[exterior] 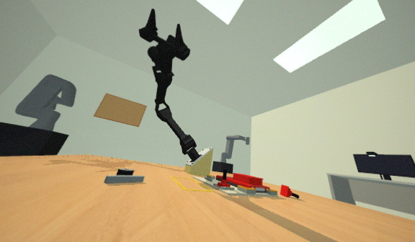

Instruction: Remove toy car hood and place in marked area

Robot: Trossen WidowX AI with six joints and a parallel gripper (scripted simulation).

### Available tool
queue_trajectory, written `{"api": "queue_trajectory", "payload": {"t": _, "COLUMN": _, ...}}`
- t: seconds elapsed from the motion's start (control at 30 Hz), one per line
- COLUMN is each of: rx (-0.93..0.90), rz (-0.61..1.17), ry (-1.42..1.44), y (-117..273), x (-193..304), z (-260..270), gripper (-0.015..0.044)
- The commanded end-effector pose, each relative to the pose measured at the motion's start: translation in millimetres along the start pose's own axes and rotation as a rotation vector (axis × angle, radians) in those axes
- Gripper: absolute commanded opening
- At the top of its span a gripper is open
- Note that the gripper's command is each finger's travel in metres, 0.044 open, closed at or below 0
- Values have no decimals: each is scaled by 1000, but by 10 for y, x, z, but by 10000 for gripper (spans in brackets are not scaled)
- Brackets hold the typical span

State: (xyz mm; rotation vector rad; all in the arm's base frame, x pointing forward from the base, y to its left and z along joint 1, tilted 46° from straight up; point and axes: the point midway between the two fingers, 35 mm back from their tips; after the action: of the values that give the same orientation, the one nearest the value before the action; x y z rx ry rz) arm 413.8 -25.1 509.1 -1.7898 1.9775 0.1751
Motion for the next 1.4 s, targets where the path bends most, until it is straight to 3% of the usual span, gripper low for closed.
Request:
{"api": "queue_trajectory", "payload": {"t": 0.0, "rx": -120, "rz": 55, "ry": -83, "y": -164, "x": 68, "z": 488, "gripper": 440}}
{"api": "queue_trajectory", "payload": {"t": 0.3, "rx": -402, "rz": 256, "ry": -269, "y": -343, "x": 295, "z": 1694, "gripper": 440}}
{"api": "queue_trajectory", "payload": {"t": 0.6, "rx": -618, "rz": 565, "ry": -399, "y": -202, "x": 601, "z": 2862, "gripper": 440}}
{"api": "queue_trajectory", "payload": {"t": 1.03, "rx": -802, "rz": 887, "ry": -394, "y": 311, "x": 881, "z": 3934, "gripper": 440}}
{"api": "queue_trajectory", "payload": {"t": 1.37, "rx": -744, "rz": 1392, "ry": -297, "y": 1128, "x": 1354, "z": 4768, "gripper": 440}}
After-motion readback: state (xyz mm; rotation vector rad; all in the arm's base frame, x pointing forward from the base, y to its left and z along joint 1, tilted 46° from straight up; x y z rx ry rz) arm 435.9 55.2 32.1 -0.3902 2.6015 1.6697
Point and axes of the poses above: the point midway between the two fingers, 35 mm back from their tips, its own y axis back along the fingers, its own z axis across the jaws, x = y × z, and after that the axes turned 2 degrees about y, right-handed
